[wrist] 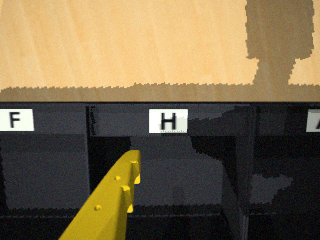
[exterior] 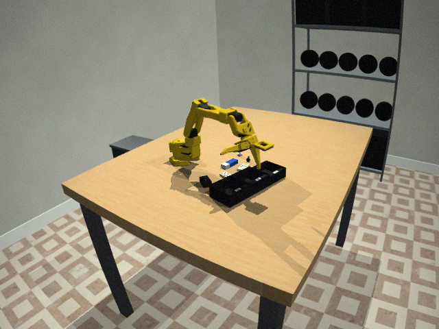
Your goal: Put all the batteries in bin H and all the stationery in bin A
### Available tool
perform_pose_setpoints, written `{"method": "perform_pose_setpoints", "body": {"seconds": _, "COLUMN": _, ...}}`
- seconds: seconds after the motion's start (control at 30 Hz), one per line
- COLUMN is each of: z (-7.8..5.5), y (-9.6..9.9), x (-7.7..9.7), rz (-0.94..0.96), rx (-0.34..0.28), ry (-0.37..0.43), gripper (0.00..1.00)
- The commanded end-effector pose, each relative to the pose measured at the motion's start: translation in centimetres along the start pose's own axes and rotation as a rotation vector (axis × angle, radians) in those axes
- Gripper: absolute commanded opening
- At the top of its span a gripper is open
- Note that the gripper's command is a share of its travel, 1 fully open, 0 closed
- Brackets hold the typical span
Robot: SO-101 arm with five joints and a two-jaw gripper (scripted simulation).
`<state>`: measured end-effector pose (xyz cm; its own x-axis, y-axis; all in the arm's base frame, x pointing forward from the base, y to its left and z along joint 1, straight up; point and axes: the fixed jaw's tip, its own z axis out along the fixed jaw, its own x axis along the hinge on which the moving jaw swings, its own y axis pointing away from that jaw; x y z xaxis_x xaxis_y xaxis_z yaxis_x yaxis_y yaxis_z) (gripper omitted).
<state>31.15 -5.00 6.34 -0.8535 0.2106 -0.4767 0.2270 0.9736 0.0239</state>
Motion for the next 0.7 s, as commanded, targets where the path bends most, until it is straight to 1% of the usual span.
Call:
{"method": "perform_pose_setpoints", "body": {"seconds": 0.0, "z": -1.5, "y": 1.2, "x": -1.5, "rz": 0.007, "rx": -0.025, "ry": -0.087, "gripper": 1.0}}
{"method": "perform_pose_setpoints", "body": {"seconds": 0.2, "z": -1.2, "y": 3.9, "x": -1.5, "rz": 0.038, "rx": -0.075, "ry": -0.095, "gripper": 1.0}}
{"method": "perform_pose_setpoints", "body": {"seconds": 0.27, "z": -1.2, "y": 3.9, "x": -1.5, "rz": 0.038, "rx": -0.075, "ry": -0.095, "gripper": 1.0}}
{"method": "perform_pose_setpoints", "body": {"seconds": 0.5, "z": -1.0, "y": 7.0, "x": -1.2, "rz": 0.074, "rx": -0.132, "ry": -0.098, "gripper": 1.0}}
{"method": "perform_pose_setpoints", "body": {"seconds": 0.67, "z": -1.0, "y": 8.0, "x": -1.1, "rz": 0.084, "rx": -0.15, "ry": -0.097, "gripper": 1.0}}
